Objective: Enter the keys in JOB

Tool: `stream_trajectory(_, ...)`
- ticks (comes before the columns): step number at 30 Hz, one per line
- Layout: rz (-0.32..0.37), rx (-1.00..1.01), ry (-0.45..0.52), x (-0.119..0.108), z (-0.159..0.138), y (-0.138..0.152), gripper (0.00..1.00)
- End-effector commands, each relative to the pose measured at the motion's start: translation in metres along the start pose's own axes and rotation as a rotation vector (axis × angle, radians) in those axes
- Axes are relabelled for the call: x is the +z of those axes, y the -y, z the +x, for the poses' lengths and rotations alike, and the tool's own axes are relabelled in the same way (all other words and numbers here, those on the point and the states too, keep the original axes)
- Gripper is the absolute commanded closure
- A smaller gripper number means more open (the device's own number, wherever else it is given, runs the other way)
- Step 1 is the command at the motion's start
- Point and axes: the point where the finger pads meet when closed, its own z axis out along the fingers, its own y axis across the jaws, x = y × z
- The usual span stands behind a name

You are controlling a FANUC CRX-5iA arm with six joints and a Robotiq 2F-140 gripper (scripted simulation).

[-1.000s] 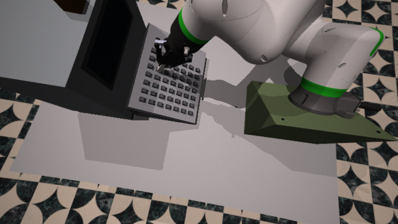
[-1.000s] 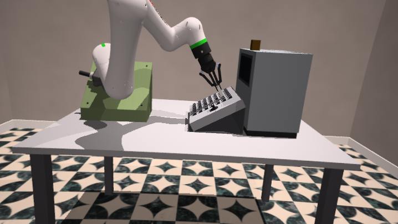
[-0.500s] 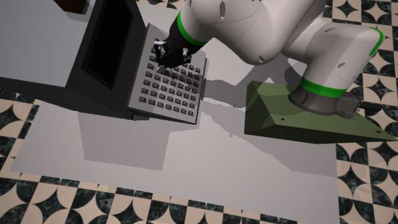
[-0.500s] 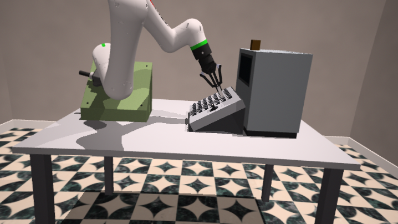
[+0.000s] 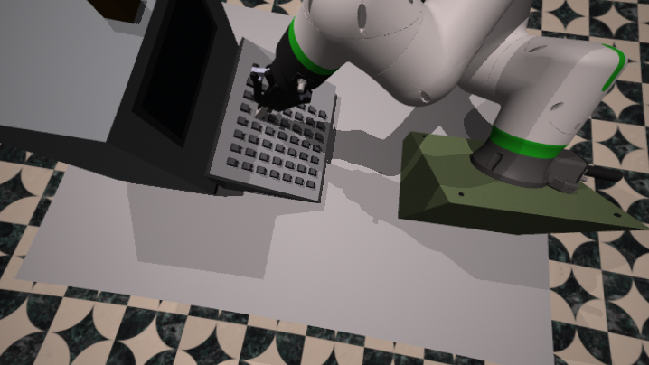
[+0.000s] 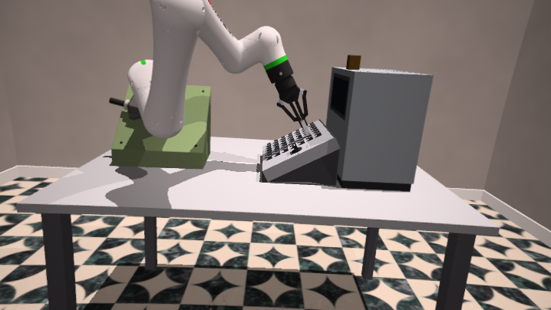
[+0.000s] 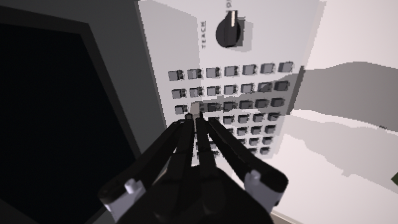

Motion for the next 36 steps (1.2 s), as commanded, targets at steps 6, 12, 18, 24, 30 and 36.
stream_trajectory(6, 0.000, 0.000, 0.000, 0.000, 0.000, 0.000, 1.00)
stream_trajectory(12, 0.000, 0.000, 0.000, 0.000, 0.000, 0.000, 1.00)
stream_trajectory(18, 0.000, 0.000, 0.000, 0.000, 0.000, 0.000, 1.00)
stream_trajectory(24, 0.000, 0.000, 0.000, -0.001, 0.000, 0.000, 1.00)
stream_trajectory(30, 0.000, 0.000, 0.000, -0.008, 0.000, 0.000, 1.00)
stream_trajectory(36, 0.000, 0.000, 0.000, -0.014, 0.000, 0.000, 1.00)
